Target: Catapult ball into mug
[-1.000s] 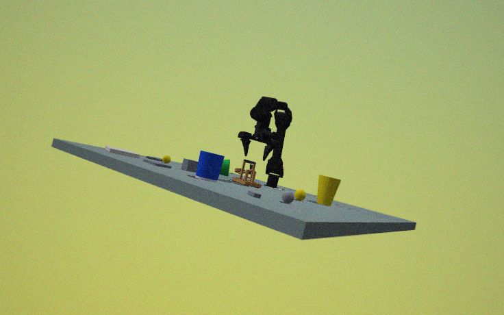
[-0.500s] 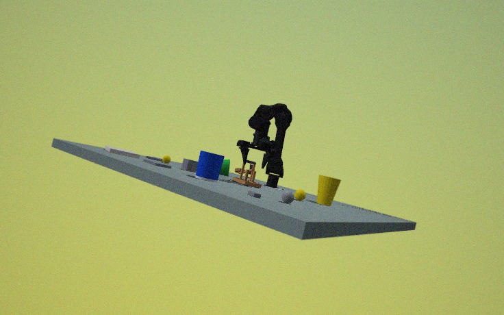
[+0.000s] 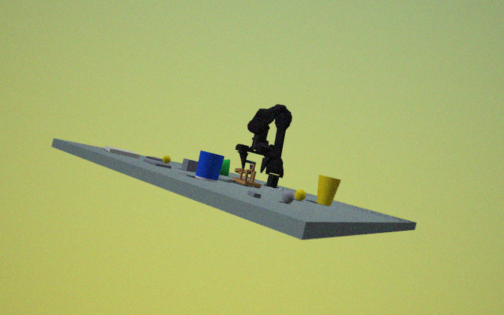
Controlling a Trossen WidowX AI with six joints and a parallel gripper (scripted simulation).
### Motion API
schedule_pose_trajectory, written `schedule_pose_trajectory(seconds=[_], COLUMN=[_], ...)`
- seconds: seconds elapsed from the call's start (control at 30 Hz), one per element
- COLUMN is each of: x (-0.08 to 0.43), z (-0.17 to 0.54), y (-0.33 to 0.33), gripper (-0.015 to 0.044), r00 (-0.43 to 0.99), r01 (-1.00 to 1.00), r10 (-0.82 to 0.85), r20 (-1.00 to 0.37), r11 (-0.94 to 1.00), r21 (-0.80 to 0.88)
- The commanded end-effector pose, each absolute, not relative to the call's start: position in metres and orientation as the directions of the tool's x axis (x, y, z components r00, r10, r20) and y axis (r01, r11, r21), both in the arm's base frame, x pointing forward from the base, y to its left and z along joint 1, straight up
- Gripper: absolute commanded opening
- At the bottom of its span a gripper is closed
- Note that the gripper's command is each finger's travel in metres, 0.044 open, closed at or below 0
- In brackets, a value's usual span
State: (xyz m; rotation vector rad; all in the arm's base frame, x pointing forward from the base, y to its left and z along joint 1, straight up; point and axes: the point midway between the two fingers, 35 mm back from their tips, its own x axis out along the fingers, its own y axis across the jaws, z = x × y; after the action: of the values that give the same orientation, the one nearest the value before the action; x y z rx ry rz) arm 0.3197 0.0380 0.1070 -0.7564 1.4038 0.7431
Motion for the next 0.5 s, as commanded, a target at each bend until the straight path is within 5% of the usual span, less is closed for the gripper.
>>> schedule_pose_trajectory(seconds=[0.0, 0.47], x=[0.320, 0.320], z=[0.100, 0.077], y=[0.037, 0.037], gripper=[0.0440, 0.0440], r00=[0.027, 0.027], r01=[-0.821, -0.821], r10=[0.004, 0.004], r20=[-1.000, -1.000], r11=[0.571, 0.571], r21=[-0.020, -0.020])
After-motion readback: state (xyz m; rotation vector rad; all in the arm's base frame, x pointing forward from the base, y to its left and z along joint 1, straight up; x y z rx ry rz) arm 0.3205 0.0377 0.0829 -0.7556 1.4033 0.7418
